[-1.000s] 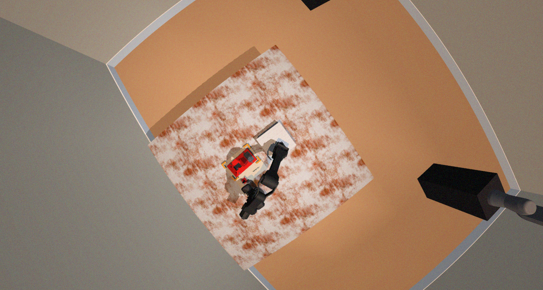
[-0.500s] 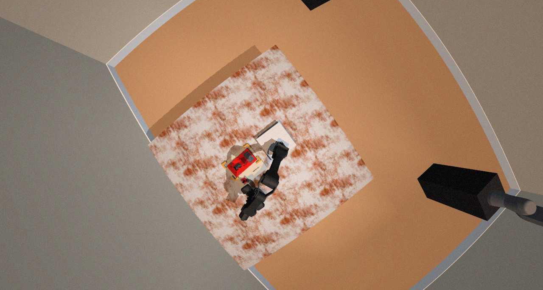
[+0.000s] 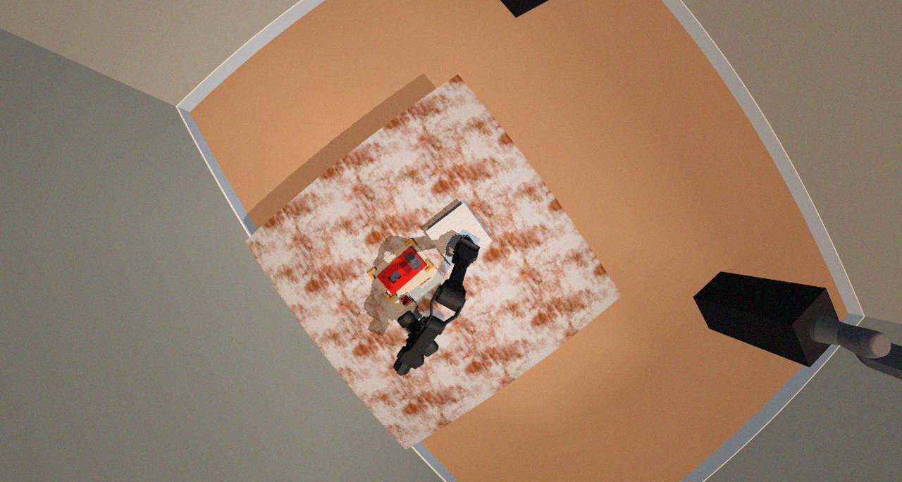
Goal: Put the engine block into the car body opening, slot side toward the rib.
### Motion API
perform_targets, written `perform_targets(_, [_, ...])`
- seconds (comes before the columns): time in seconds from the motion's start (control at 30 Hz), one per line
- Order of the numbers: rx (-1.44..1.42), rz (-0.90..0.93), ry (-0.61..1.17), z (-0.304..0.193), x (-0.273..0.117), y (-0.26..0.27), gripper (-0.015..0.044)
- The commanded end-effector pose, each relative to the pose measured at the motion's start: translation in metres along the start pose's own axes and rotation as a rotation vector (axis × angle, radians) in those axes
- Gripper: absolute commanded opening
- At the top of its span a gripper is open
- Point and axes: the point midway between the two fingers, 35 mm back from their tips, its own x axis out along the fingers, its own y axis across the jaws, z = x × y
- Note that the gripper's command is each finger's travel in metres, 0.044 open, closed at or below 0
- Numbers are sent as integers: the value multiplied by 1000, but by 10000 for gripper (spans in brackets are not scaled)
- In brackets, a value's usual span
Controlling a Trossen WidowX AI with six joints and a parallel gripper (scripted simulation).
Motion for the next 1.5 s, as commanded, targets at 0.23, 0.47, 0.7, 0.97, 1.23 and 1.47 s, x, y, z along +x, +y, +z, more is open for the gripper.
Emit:
perform_targets(0.23, [-5, -8, 9, 1, -37, 0, 0])
perform_targets(0.47, [-5, -7, 8, 5, -59, 2, 0])
perform_targets(0.7, [115, -7, 8, 2, -58, 11, 0])
perform_targets(0.97, [392, -5, 7, -3, -50, 31, 0])
perform_targets(1.23, [668, -4, 7, -7, -43, 51, 0])
perform_targets(1.47, [910, -3, 7, -8, -37, 70, 0])
